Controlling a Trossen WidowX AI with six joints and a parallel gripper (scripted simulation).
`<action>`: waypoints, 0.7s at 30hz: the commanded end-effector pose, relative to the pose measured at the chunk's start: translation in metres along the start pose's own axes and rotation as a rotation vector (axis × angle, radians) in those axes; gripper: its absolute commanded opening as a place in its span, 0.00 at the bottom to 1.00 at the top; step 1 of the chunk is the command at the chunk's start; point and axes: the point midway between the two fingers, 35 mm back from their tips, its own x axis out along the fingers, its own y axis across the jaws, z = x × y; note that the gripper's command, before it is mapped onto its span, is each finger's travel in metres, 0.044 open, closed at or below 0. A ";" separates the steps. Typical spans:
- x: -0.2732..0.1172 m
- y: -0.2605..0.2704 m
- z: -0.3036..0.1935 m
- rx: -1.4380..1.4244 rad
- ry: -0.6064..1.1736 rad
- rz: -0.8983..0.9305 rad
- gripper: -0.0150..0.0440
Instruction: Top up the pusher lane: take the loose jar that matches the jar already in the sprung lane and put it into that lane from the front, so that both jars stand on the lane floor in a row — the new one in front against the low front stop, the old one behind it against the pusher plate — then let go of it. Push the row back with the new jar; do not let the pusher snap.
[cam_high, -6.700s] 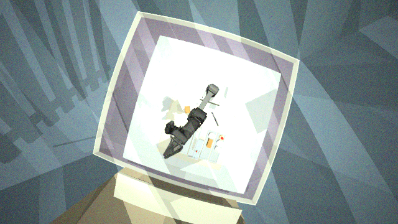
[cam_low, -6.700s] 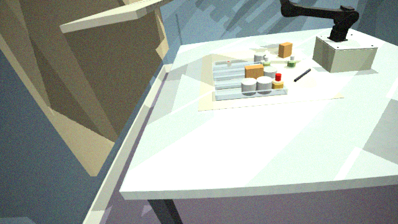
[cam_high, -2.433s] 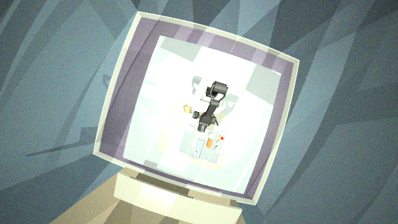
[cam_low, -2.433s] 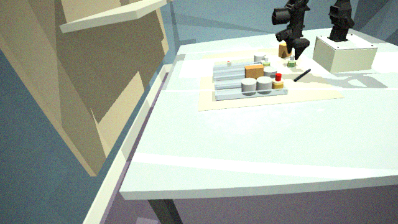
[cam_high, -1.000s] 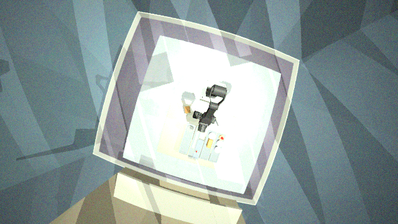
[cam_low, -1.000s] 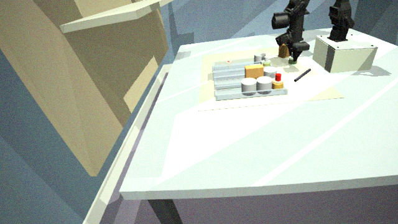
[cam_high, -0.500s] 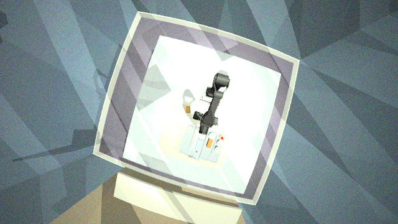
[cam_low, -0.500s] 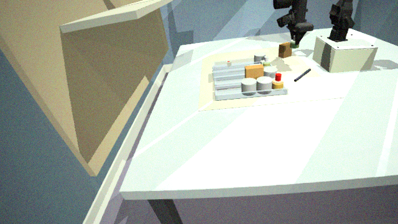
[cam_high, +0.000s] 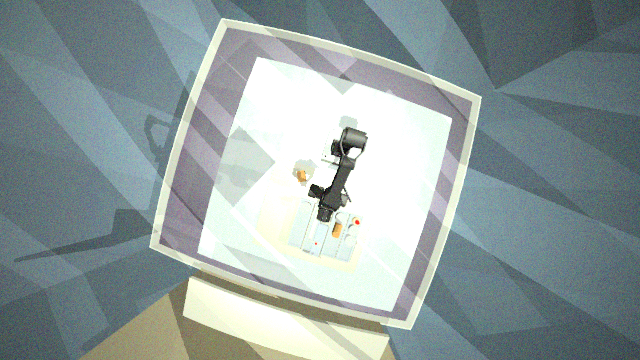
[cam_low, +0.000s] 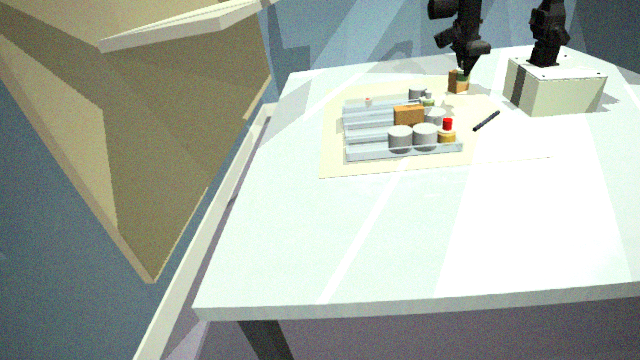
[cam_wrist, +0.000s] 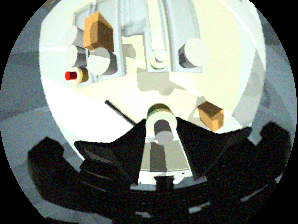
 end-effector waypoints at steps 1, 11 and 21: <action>0.007 -0.003 0.017 -0.002 -0.009 -0.003 0.25; 0.032 -0.011 0.049 0.001 -0.012 -0.003 0.25; 0.047 -0.012 0.051 0.001 -0.012 -0.003 0.25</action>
